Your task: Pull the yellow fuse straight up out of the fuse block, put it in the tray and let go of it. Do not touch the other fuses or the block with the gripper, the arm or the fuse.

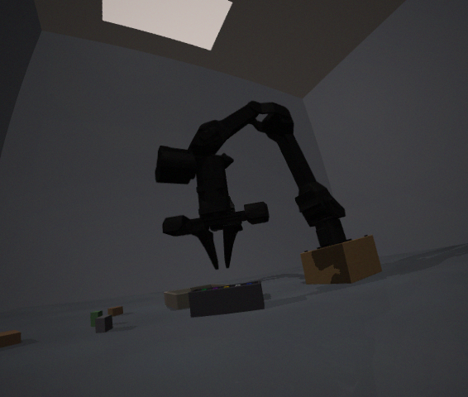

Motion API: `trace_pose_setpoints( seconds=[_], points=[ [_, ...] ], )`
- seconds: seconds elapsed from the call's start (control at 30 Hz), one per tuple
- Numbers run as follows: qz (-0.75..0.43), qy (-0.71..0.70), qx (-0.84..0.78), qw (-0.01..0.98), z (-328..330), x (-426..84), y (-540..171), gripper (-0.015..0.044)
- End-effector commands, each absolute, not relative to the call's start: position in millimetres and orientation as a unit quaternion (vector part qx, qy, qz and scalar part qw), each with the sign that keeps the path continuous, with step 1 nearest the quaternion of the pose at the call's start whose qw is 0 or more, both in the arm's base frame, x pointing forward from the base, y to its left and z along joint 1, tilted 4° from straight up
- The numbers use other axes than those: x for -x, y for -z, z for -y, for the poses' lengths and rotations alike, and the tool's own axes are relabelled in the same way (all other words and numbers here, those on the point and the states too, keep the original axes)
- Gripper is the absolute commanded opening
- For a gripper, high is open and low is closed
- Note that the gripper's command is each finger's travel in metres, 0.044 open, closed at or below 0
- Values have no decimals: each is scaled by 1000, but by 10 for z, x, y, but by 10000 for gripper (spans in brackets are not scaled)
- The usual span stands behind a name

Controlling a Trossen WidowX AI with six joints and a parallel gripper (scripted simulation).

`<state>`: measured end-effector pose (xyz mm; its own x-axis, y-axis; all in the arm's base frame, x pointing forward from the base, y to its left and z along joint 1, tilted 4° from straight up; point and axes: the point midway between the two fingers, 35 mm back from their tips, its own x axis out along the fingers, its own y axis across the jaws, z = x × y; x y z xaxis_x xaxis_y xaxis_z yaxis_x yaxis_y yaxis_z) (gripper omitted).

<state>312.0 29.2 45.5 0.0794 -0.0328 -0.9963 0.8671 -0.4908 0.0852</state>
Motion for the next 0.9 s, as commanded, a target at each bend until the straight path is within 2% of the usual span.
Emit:
trace_pose_setpoints(
  seconds=[0.0, 0.87],
  points=[
    [-330, 595, -628, 378, -283, -3116, -398, 74],
    [-330, 595, -628, 378, -269, -3123, -179, 74]
  ],
)
